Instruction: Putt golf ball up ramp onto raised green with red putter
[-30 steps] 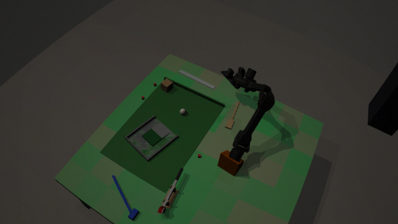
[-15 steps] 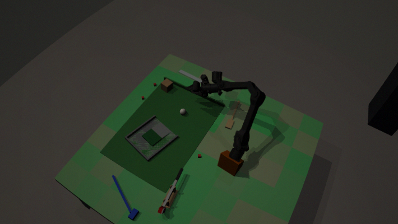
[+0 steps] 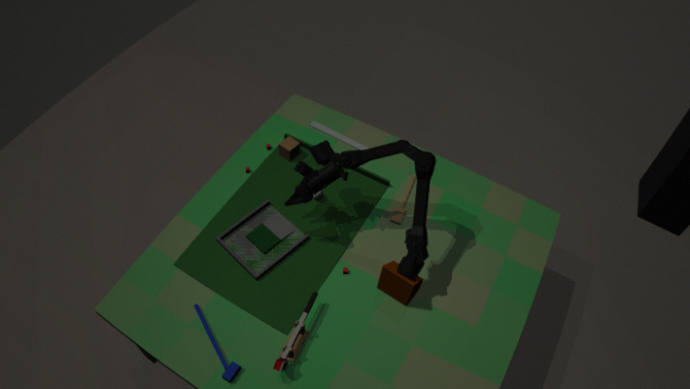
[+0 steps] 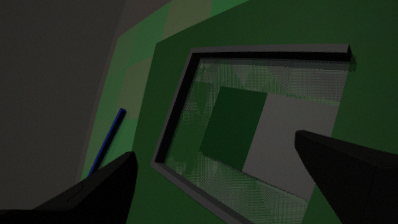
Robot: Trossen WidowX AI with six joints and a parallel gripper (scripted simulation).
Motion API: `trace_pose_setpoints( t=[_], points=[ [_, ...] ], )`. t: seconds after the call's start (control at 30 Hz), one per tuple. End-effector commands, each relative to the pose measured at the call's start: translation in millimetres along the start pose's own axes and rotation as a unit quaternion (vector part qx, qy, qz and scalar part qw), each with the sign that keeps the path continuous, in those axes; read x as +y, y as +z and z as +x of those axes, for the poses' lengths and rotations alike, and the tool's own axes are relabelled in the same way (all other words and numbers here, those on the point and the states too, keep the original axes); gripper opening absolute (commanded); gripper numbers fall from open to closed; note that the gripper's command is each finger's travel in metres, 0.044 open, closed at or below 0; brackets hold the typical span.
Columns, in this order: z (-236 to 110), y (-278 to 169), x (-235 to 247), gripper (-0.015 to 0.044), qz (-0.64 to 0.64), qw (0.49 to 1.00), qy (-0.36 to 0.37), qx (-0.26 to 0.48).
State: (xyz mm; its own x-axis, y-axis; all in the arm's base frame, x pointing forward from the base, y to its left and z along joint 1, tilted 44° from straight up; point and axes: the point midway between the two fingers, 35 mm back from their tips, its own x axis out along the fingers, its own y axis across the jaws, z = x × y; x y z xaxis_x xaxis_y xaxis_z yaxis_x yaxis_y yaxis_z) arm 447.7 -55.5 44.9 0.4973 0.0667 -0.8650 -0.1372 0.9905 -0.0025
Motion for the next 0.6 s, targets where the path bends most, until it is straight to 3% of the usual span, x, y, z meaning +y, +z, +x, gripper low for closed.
trace_pose_setpoints(
  t=[0.0, 0.17, 0.3, 0.43, 0.57],
  points=[
    [33.9, -31.2, 56.4, 0.044, -0.102, 0.991, 0.022, 0.083],
    [62.5, -79.2, 119.3, 0.044, -0.241, 0.953, 0.046, 0.179],
    [76.0, -126.9, 164.1, 0.044, -0.365, 0.893, 0.062, 0.255],
    [80.4, -181.1, 200.5, 0.044, -0.495, 0.801, 0.073, 0.329],
    [76.2, -236.5, 224.3, 0.044, -0.62, 0.674, 0.078, 0.395]
  ],
)
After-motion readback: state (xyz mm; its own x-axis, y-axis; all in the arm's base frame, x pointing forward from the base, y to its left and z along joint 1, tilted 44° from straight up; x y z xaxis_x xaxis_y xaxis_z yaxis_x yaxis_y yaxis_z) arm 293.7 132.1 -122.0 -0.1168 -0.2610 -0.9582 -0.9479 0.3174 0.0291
